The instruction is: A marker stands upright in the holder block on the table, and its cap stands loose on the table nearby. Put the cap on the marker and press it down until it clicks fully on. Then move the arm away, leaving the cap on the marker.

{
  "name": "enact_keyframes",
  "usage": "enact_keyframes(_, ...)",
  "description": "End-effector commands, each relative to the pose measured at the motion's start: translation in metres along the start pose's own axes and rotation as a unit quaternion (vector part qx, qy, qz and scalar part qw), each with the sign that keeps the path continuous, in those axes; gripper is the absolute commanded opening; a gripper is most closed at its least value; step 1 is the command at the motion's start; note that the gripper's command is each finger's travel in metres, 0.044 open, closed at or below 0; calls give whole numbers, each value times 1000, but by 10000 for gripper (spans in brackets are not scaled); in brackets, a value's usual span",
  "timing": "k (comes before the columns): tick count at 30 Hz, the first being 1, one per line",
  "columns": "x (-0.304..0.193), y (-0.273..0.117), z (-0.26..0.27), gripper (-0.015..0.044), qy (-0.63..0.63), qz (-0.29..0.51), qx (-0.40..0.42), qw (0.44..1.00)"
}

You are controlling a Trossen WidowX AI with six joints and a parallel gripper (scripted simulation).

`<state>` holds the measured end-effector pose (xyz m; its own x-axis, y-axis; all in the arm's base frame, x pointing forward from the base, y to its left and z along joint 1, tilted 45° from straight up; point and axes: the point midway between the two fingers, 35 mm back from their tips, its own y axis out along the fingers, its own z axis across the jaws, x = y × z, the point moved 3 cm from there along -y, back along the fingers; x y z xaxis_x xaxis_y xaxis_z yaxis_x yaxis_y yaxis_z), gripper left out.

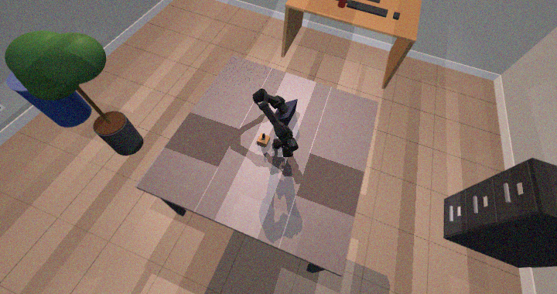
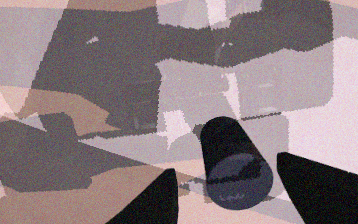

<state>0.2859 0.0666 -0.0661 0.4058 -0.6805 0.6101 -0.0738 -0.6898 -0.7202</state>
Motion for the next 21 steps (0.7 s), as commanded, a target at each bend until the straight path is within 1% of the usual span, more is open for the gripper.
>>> enact_keyframes(1, 0, 10, -2, 248, -3, -2, -4, 1000)
enact_keyframes(13, 0, 23, -3, 248, -3, -3, -4, 1000)
enact_keyframes(17, 0, 23, -4, 143, -3, -3, -4, 1000)
enact_keyframes(21, 0, 23, -4, 116, -3, -3, -4, 1000)
